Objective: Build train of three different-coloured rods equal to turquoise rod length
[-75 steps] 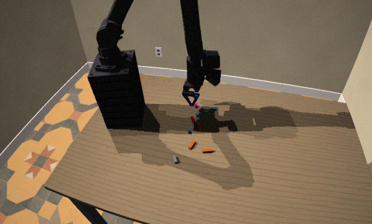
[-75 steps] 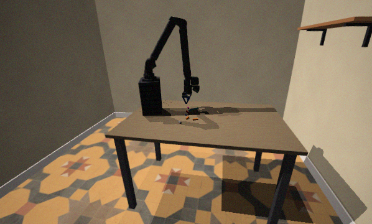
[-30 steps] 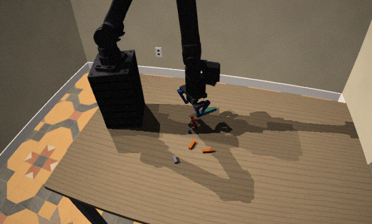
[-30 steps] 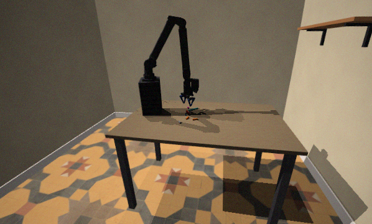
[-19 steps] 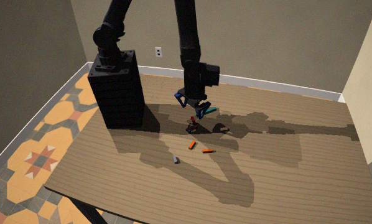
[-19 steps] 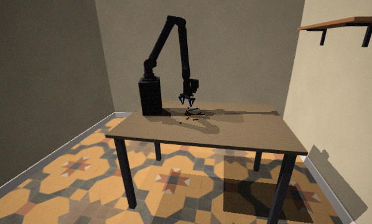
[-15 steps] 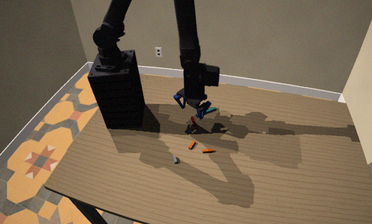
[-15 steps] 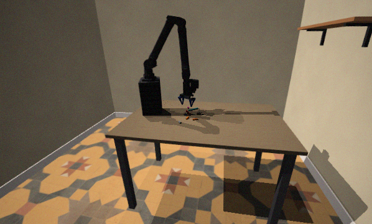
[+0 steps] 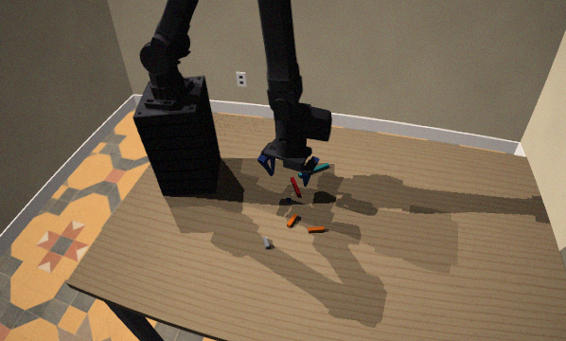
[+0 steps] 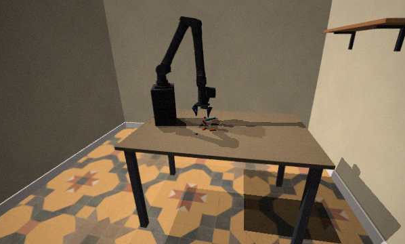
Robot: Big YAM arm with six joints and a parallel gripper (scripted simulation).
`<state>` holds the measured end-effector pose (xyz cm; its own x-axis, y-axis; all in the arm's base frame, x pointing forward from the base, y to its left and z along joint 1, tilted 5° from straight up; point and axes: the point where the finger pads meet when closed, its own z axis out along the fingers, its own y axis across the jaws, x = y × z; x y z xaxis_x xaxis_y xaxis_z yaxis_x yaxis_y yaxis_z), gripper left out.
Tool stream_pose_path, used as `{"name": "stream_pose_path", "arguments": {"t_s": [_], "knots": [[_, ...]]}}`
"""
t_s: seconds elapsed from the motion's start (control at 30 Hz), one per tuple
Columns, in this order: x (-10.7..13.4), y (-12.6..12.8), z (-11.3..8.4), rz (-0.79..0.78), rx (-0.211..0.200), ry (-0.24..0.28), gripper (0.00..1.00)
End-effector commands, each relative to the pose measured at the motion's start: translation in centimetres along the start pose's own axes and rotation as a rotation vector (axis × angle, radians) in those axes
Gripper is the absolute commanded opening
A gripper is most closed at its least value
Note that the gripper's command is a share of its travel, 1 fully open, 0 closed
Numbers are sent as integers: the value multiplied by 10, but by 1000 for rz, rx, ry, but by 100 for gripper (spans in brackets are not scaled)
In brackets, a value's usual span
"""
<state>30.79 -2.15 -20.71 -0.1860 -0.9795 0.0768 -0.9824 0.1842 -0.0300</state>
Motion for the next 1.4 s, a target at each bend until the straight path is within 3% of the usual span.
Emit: {"name": "stream_pose_path", "arguments": {"t_s": [0.0, 0.37, 0.4, 1.37], "knots": [[4, -12, -8, -129, 44, -8, 100], [10, -14, -8, -243, 46, -5, 100], [10, -14, -8, -243, 46, -5, 23], [10, -14, -8, -237, 46, -5, 23]]}}
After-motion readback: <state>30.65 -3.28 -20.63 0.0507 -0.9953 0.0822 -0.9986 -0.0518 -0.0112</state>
